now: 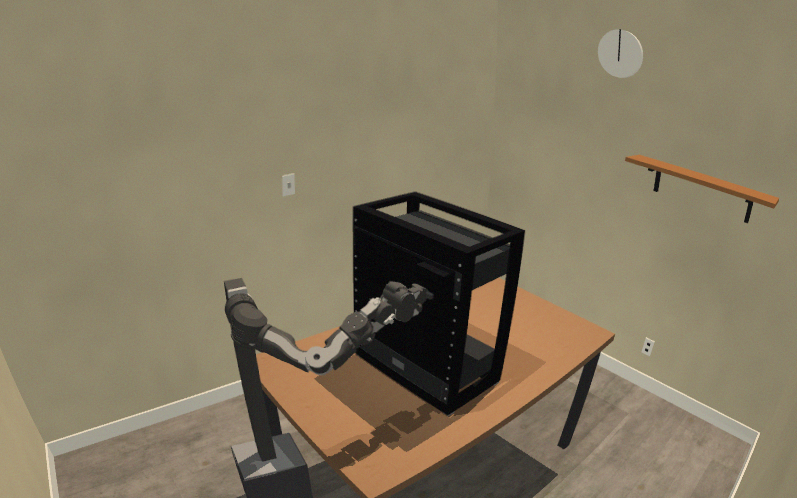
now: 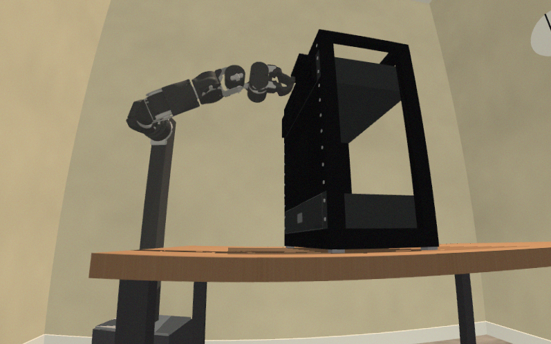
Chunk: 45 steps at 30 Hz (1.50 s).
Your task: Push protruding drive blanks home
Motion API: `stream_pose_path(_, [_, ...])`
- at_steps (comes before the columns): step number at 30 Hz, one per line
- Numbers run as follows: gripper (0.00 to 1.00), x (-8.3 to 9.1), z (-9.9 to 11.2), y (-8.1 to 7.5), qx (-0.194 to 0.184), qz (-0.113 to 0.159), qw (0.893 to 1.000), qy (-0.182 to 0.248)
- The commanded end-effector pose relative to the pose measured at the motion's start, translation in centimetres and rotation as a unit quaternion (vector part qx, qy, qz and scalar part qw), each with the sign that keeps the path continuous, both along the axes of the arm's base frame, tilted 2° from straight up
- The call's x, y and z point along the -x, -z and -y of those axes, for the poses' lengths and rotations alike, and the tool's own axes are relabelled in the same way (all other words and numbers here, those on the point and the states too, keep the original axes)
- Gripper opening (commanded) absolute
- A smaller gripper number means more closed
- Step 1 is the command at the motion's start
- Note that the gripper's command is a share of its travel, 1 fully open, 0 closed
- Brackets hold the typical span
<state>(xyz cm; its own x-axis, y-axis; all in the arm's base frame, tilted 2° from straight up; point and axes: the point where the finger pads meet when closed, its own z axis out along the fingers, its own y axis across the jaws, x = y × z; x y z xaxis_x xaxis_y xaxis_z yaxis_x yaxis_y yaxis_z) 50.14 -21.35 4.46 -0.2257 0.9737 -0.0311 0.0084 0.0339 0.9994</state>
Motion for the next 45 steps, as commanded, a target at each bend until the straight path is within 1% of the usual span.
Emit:
stream_pose_path(1, [0.00, -0.2, -0.1, -0.3, 0.002, 0.004, 1.000, -0.001])
stream_pose_path(5, [0.00, -0.8, -0.2, -0.1, 0.002, 0.004, 1.000, -0.001])
stream_pose_path(15, [0.00, -0.8, -0.2, -0.2, 0.002, 0.004, 1.000, -0.001])
stream_pose_path(21, [0.00, -1.7, -0.4, -0.3, 0.002, 0.004, 1.000, -0.001])
stream_pose_path(32, [0.00, -1.7, -0.5, -0.3, 0.002, 0.004, 1.000, -0.001])
stream_pose_path(38, [0.00, -2.6, -0.7, -0.2, 0.002, 0.004, 1.000, -0.001])
stream_pose_path(45, [0.00, -2.7, -0.7, -0.2, 0.002, 0.004, 1.000, -0.001])
